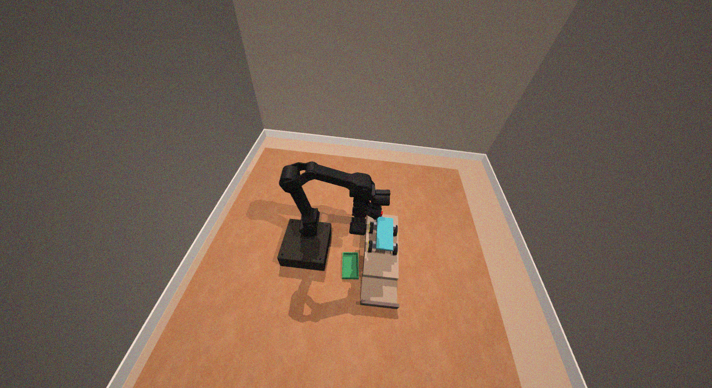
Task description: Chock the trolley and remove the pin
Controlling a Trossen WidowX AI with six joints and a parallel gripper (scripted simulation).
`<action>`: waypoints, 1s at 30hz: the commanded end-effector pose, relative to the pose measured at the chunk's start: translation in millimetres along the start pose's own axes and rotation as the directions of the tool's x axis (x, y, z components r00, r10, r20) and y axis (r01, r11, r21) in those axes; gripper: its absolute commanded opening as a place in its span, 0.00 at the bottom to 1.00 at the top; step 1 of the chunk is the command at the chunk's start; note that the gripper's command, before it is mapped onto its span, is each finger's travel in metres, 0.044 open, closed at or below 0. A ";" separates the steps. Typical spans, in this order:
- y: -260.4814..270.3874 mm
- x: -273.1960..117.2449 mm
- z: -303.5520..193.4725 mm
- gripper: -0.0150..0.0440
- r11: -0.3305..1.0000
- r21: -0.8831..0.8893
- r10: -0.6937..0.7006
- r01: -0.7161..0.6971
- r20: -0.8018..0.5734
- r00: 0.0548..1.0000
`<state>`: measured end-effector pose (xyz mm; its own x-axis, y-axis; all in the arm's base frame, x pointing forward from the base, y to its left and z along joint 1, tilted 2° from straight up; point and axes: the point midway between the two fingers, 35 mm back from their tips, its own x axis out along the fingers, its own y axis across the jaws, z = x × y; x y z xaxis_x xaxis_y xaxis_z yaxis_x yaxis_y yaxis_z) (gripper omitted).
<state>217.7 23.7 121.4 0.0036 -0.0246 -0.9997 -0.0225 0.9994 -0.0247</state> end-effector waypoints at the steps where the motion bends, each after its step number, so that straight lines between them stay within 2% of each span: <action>1: -13.1 1.2 3.3 0.25 1.000 -0.002 -0.005 0.005 0.000 1.000; 30: -121.8 9.7 25.1 0.25 1.000 -0.002 -0.015 0.015 0.002 1.000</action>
<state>241.5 -85.0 115.1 0.0050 -0.0338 -0.9994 -0.0231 0.9992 -0.0339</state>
